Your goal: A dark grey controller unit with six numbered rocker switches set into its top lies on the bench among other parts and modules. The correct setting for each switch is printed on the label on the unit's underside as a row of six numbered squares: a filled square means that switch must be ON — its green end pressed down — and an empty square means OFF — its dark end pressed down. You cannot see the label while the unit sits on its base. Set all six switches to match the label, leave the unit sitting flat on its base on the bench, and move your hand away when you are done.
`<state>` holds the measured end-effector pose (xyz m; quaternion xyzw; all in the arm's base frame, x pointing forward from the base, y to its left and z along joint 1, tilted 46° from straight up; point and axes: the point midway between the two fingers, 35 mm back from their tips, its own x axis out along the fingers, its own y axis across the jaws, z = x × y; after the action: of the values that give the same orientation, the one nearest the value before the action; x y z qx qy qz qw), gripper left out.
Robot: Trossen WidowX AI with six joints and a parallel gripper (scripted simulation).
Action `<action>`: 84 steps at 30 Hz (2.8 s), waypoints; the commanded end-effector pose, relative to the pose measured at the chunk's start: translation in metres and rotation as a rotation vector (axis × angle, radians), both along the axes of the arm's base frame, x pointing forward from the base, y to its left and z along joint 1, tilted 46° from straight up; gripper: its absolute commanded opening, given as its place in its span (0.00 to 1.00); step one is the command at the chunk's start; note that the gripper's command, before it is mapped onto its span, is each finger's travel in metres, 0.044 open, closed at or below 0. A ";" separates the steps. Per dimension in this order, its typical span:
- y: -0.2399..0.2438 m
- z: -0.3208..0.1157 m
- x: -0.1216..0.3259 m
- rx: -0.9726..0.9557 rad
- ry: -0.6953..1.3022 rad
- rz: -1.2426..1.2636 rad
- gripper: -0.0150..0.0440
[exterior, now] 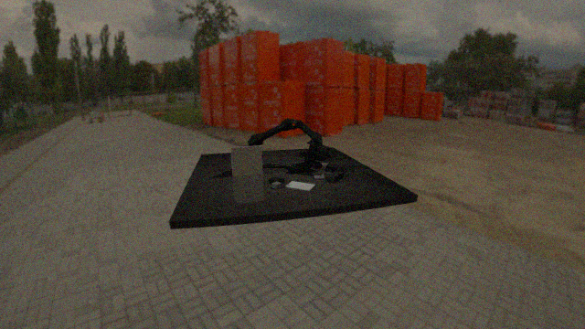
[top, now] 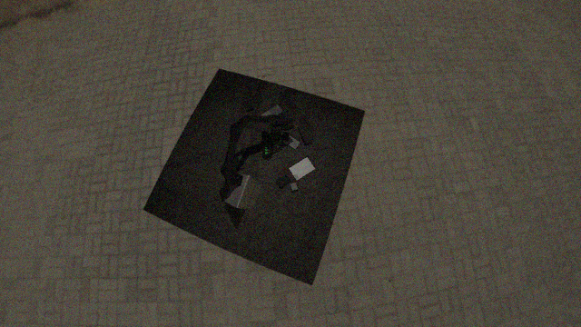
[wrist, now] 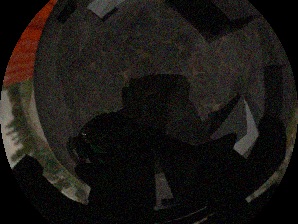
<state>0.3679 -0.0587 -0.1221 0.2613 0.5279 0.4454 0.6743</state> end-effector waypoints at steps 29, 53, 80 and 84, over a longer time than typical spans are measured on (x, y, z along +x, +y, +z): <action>0.022 0.020 -0.007 0.006 0.003 -0.005 0.25; 0.037 0.033 -0.013 0.008 0.004 -0.005 0.25; 0.048 0.043 -0.021 0.009 0.004 -0.005 0.25; 0.049 0.044 -0.021 0.009 0.004 -0.005 0.25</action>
<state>0.3531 -0.0201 -0.0778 0.2601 0.5189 0.4407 0.6847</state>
